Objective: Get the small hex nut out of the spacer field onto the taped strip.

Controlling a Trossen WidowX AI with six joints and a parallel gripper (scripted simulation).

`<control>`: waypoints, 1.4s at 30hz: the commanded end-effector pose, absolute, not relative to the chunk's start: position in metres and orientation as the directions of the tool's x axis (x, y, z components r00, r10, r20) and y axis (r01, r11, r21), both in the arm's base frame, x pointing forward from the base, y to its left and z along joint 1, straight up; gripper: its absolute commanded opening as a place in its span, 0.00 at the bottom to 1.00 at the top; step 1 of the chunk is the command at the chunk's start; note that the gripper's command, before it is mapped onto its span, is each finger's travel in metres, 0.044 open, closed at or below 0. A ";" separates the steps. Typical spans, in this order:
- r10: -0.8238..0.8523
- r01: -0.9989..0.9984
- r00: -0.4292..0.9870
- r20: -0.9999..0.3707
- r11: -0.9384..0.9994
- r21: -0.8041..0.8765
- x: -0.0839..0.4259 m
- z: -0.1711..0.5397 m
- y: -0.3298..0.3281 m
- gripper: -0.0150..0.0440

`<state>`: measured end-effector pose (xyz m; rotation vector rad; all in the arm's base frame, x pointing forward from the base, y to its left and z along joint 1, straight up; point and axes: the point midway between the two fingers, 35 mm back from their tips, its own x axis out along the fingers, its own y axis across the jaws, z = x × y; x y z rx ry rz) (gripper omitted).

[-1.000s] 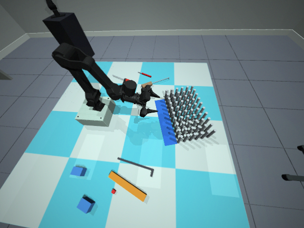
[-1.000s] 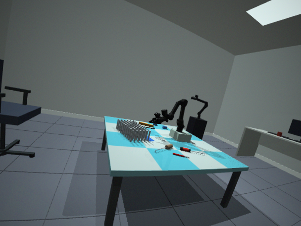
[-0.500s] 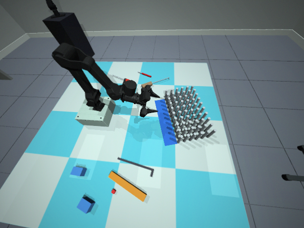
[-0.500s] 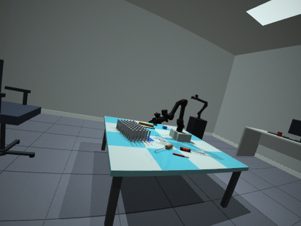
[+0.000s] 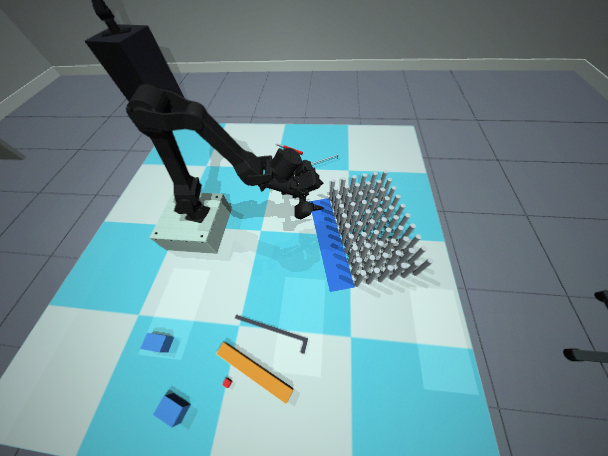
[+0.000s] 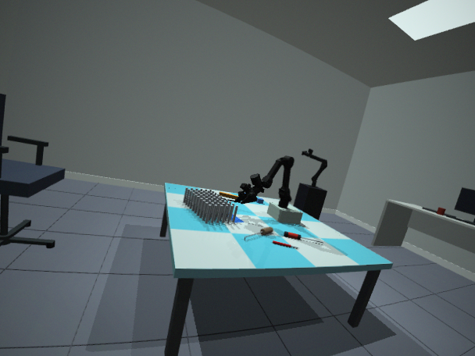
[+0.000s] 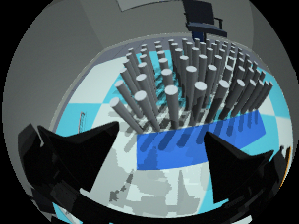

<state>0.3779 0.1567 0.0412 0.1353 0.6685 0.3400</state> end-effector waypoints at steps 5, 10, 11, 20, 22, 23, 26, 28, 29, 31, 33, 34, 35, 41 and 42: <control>0.390 -0.347 0.495 -0.776 0.908 0.235 0.354 0.020 0.235 1.00; 0.343 -0.412 0.346 -0.873 0.892 0.187 0.331 0.014 0.278 1.00; 0.326 -0.429 0.311 -0.893 0.886 0.174 0.324 0.013 0.287 1.00; 0.109 -0.583 0.064 -0.992 0.811 0.051 0.251 0.019 0.345 1.00; 0.060 -0.611 0.032 -0.998 0.791 0.028 0.236 0.023 0.351 1.00; 0.038 -0.624 0.019 -0.999 0.781 0.018 0.230 0.024 0.354 1.00; 0.027 -0.630 0.013 -1.000 0.777 0.013 0.227 0.025 0.355 1.00; 0.027 -0.630 0.013 -1.000 0.777 0.013 0.227 0.025 0.355 1.00; 0.027 -0.630 0.013 -1.000 0.777 0.013 0.227 0.025 0.355 1.00; 0.027 -0.630 0.013 -1.000 0.777 0.013 0.227 0.025 0.355 1.00; 0.027 -0.630 0.013 -1.000 0.777 0.013 0.228 0.025 0.354 1.00; 0.027 -0.630 0.013 -1.000 0.777 0.013 0.229 0.025 0.354 1.00; 0.027 -0.630 0.013 -1.000 0.777 0.013 0.229 0.025 0.354 1.00; 0.027 -0.630 0.013 -1.000 0.777 0.013 0.229 0.025 0.354 1.00; 0.027 -0.630 0.013 -1.000 0.777 0.013 0.229 0.025 0.354 1.00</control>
